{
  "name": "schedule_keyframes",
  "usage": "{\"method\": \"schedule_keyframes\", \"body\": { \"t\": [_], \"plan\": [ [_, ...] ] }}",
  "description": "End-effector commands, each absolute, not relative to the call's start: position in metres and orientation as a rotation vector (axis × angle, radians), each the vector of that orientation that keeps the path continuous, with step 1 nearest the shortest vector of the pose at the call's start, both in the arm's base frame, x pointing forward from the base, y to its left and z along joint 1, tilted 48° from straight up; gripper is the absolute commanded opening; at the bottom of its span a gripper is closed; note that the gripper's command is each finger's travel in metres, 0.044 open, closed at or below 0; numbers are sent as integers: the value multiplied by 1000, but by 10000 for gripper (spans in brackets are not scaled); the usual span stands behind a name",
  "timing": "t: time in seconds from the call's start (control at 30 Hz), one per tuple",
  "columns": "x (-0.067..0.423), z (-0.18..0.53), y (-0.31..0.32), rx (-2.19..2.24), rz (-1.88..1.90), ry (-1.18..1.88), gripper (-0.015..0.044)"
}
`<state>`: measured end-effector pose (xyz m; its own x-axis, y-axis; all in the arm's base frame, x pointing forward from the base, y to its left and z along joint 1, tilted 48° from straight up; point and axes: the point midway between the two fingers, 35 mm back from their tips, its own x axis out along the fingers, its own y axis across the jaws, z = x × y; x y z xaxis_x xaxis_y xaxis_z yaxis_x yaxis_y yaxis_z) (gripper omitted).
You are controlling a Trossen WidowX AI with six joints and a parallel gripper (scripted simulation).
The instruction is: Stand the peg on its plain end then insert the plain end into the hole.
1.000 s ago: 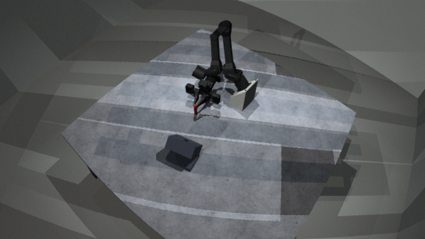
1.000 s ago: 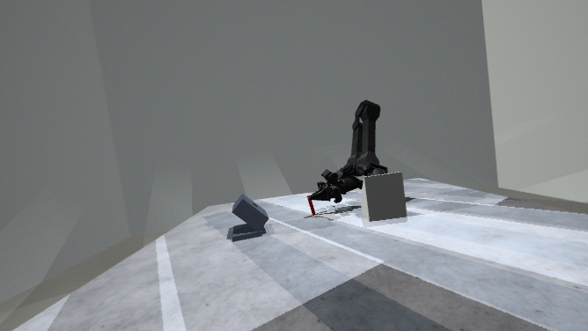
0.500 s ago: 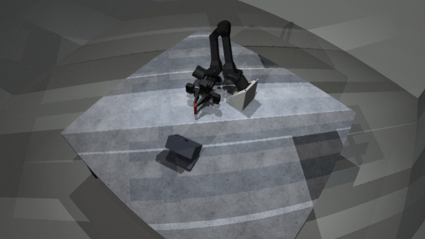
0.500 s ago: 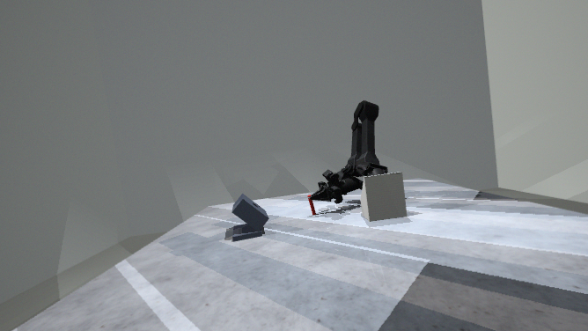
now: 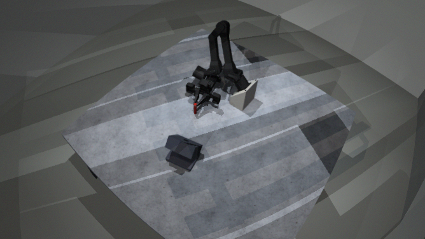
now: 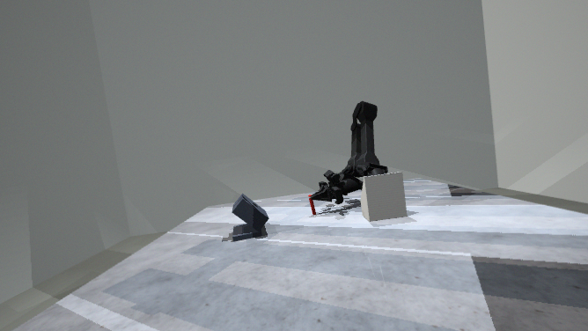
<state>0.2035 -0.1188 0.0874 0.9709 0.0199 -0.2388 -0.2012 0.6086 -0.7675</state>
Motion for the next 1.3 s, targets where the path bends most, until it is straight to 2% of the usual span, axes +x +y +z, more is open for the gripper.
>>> {"method": "schedule_keyframes", "body": {
  "t": [0.0,1.27],
  "plan": [
    [202,86,-121,-909,129,216,49],
    [197,88,-124,-941,152,170,49]
  ]
}}
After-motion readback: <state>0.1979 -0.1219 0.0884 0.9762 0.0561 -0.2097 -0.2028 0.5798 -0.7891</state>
